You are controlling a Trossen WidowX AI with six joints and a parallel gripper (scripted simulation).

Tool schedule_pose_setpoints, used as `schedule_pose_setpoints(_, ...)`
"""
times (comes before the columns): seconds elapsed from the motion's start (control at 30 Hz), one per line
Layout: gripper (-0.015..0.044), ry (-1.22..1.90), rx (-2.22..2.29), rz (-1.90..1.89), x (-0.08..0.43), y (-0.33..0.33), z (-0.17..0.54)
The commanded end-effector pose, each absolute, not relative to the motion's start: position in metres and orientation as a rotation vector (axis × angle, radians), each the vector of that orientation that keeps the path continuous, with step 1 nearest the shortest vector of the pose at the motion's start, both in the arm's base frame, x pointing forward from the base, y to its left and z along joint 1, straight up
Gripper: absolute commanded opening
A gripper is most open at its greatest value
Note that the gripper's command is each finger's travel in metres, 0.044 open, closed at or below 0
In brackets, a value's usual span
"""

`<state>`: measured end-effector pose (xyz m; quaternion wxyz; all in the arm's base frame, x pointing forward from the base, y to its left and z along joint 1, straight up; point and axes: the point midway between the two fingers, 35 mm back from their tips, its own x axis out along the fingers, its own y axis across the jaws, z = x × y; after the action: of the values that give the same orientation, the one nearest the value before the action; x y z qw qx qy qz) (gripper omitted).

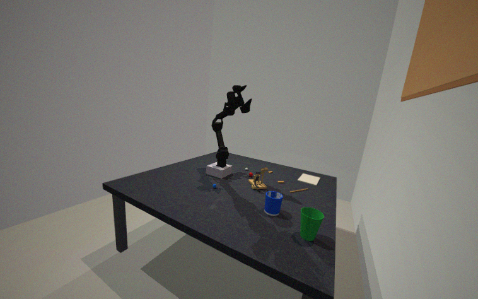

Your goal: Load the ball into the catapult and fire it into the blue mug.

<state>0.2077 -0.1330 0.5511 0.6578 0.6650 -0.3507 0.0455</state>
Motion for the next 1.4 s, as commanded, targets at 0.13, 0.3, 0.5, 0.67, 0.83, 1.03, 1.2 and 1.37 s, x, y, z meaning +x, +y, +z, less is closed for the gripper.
schedule_pose_setpoints(0.13,0.0440,-0.644,1.512,-0.077,0.251,-0.151,0.514)
schedule_pose_setpoints(0.3,0.0440,-0.527,1.503,-0.185,0.278,-0.158,0.486)
schedule_pose_setpoints(0.5,0.0440,-0.374,1.478,-0.301,0.307,-0.162,0.450)
schedule_pose_setpoints(0.67,0.0440,-0.234,1.445,-0.378,0.329,-0.161,0.418)
schedule_pose_setpoints(0.83,0.0440,-0.086,1.403,-0.437,0.348,-0.155,0.385)
schedule_pose_setpoints(1.03,0.0440,0.093,1.343,-0.507,0.366,-0.147,0.346)
schedule_pose_setpoints(1.2,0.0440,0.246,1.284,-0.558,0.376,-0.138,0.314)
schedule_pose_setpoints(1.37,0.0440,0.401,1.216,-0.598,0.384,-0.128,0.282)
